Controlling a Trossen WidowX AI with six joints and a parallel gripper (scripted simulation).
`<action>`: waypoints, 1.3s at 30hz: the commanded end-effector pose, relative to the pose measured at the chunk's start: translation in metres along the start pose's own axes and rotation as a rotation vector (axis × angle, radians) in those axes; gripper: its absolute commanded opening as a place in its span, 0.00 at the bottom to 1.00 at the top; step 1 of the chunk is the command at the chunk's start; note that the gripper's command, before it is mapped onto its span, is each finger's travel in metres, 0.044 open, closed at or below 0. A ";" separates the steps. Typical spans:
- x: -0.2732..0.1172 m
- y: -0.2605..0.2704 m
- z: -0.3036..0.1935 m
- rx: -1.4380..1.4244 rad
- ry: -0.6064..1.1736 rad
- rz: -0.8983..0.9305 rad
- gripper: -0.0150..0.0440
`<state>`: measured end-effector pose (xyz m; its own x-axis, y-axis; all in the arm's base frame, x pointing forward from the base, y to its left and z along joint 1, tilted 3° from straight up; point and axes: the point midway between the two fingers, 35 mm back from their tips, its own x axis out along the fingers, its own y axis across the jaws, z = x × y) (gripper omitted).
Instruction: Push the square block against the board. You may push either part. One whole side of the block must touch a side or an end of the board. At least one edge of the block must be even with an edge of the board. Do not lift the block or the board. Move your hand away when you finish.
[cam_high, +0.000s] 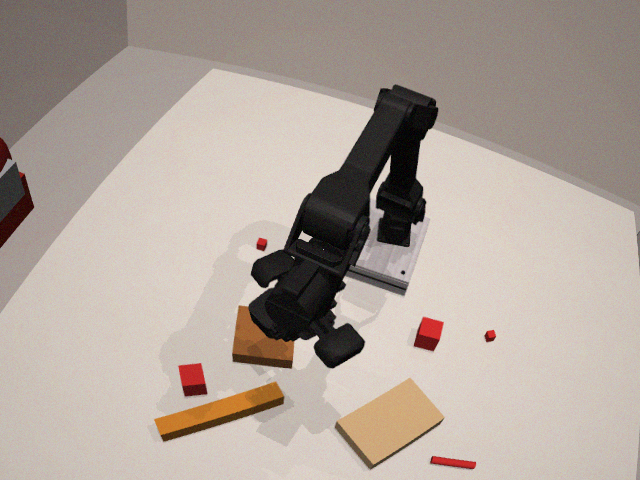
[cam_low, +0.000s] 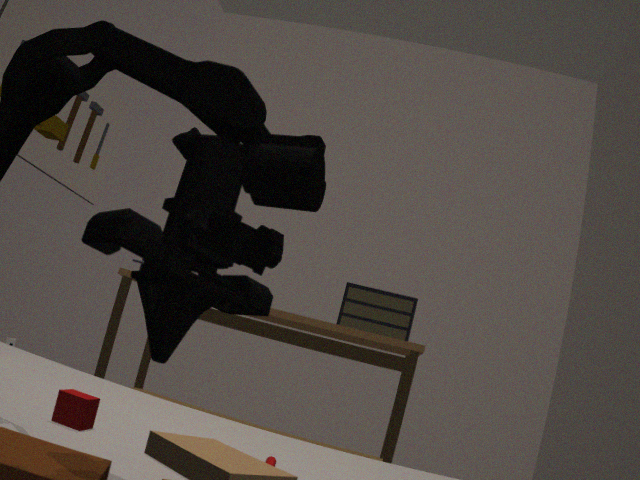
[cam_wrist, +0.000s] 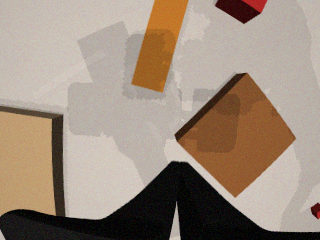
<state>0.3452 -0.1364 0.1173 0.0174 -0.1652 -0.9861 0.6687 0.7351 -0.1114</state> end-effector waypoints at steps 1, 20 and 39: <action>0.023 0.015 0.004 0.093 0.052 0.035 0.25; 0.113 0.042 0.002 0.256 0.129 0.082 0.25; 0.114 0.040 0.021 0.257 0.127 0.082 0.25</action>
<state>0.3881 -0.1372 0.0069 0.0054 -0.0256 -0.9997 0.8359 0.5488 -0.0095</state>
